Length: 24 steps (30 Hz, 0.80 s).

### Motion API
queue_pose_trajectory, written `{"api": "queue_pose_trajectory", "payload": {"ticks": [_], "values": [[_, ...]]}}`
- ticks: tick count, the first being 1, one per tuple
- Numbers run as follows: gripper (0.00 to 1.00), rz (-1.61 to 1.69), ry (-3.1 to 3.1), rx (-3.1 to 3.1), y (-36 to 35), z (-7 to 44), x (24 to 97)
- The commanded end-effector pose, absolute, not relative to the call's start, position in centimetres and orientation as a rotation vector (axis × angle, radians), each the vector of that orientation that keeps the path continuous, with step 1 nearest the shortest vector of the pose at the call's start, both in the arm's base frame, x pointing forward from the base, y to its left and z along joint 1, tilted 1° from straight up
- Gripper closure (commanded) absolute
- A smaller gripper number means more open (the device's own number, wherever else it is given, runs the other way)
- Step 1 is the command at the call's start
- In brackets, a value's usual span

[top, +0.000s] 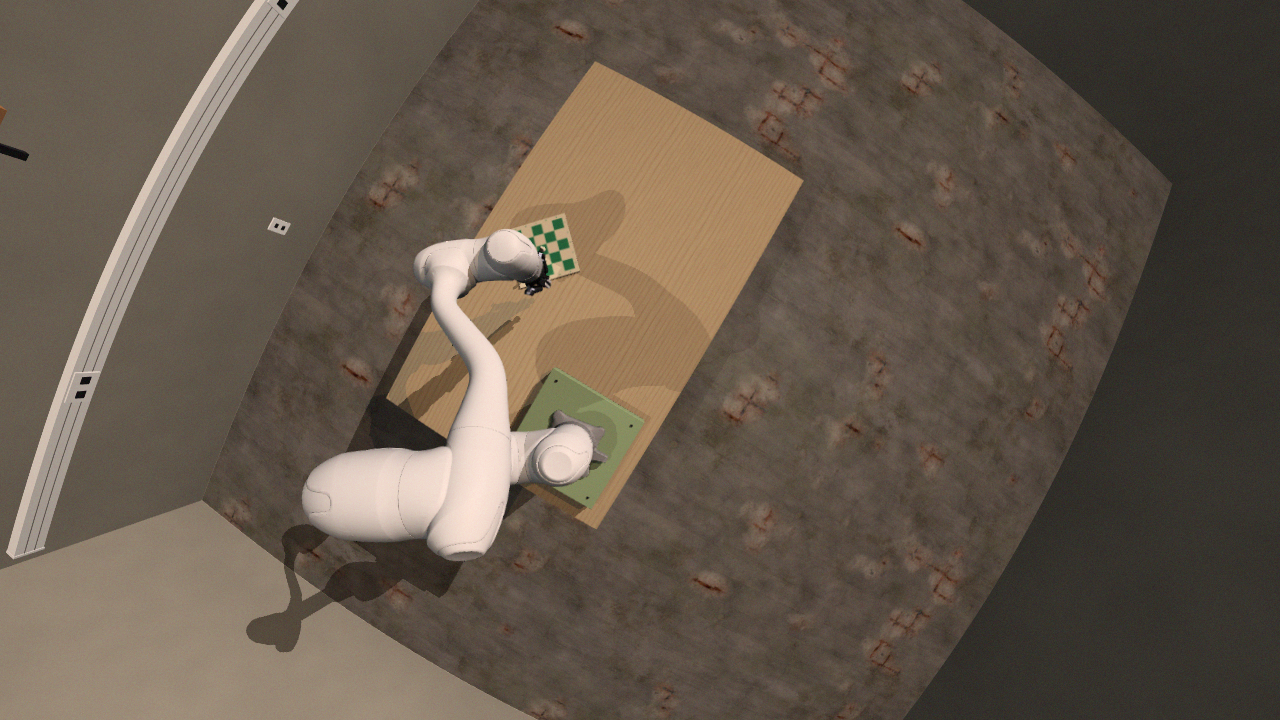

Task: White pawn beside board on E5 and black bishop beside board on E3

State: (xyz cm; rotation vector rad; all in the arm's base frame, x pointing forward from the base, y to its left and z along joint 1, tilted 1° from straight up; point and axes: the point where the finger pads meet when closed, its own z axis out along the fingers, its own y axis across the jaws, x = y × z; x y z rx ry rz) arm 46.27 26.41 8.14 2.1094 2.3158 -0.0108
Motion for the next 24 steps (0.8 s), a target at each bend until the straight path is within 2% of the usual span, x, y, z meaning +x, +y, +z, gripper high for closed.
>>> {"api": "queue_pose_trajectory", "payload": {"ticks": [1, 24], "values": [[1.0, -0.001, 2.317, 2.108, 26.57, 8.56, 46.52], [1.0, -0.001, 2.238, 2.192, 26.74, 8.58, 46.62]]}}
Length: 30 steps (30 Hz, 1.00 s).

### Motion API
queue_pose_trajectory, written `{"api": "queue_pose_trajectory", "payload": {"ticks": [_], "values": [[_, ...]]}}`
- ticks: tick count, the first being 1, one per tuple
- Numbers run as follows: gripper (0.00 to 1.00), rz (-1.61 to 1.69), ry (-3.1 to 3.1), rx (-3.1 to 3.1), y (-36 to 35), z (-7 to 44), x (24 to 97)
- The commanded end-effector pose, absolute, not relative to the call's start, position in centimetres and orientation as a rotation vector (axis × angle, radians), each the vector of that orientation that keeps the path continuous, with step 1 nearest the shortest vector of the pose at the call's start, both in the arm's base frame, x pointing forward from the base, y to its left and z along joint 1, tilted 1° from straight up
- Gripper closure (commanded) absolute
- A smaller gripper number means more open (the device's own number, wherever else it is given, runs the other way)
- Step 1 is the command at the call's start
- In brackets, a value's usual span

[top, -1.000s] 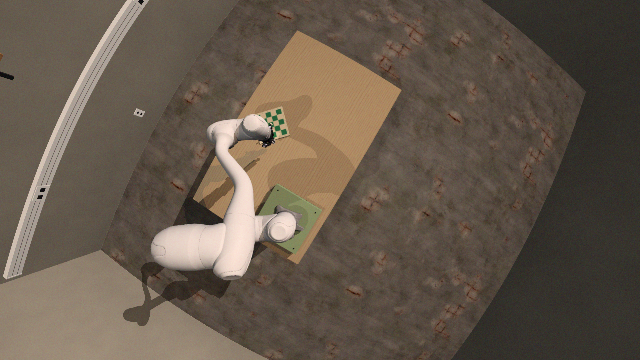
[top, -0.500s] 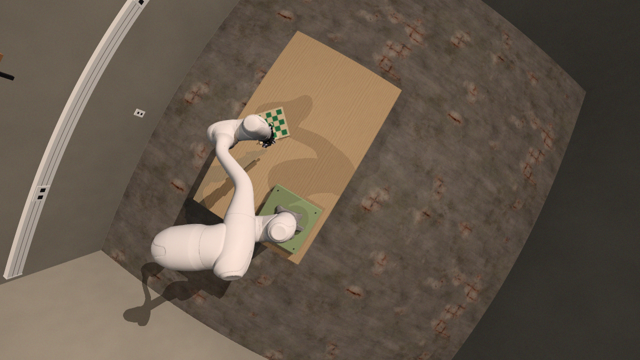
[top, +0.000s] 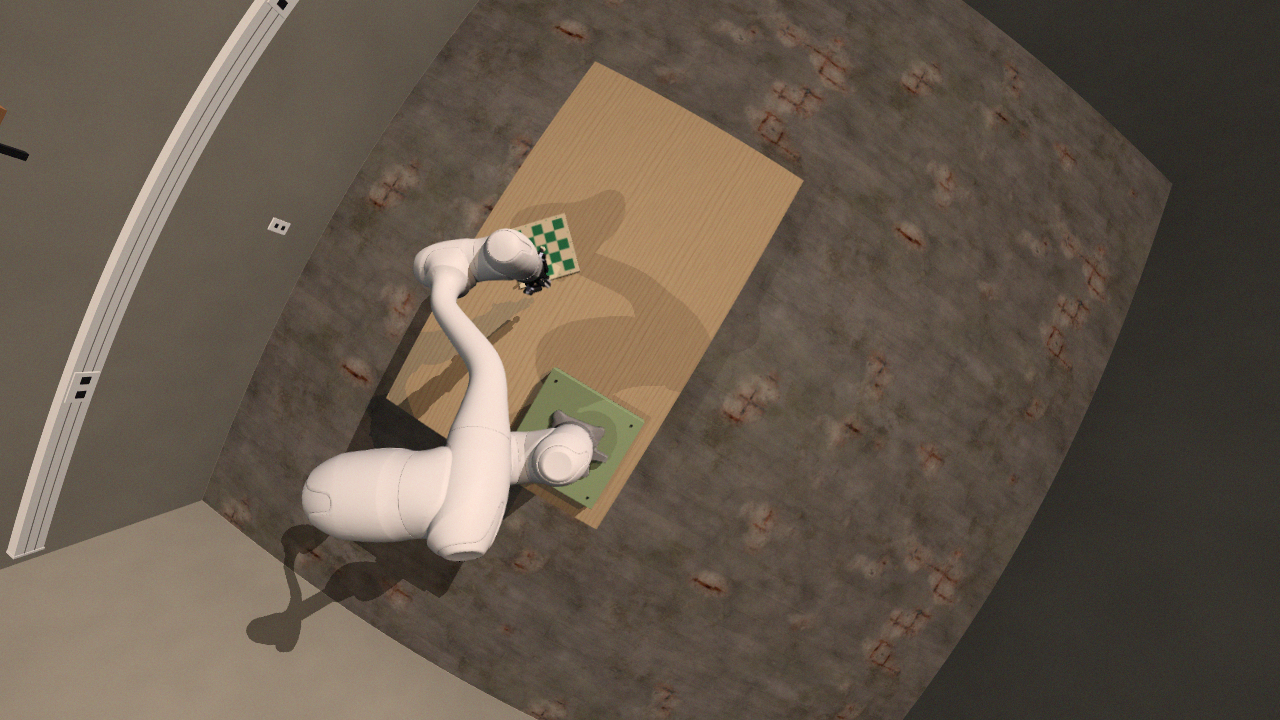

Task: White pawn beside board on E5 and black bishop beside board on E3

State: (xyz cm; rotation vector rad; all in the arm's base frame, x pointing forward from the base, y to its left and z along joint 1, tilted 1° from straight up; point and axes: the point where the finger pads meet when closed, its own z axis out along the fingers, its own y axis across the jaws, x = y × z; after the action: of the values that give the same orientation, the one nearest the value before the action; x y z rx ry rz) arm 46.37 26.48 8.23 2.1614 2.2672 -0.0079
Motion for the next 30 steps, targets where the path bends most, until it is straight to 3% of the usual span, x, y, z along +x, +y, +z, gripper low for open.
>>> {"api": "queue_pose_trajectory", "payload": {"ticks": [1, 18, 30], "values": [[1.0, -0.001, 2.238, 2.192, 26.7, 8.6, 46.6], [1.0, 0.003, 1.519, 2.74, 28.1, 8.7, 47.4], [1.0, 0.008, 0.283, 3.13, 30.3, 8.9, 48.7]]}}
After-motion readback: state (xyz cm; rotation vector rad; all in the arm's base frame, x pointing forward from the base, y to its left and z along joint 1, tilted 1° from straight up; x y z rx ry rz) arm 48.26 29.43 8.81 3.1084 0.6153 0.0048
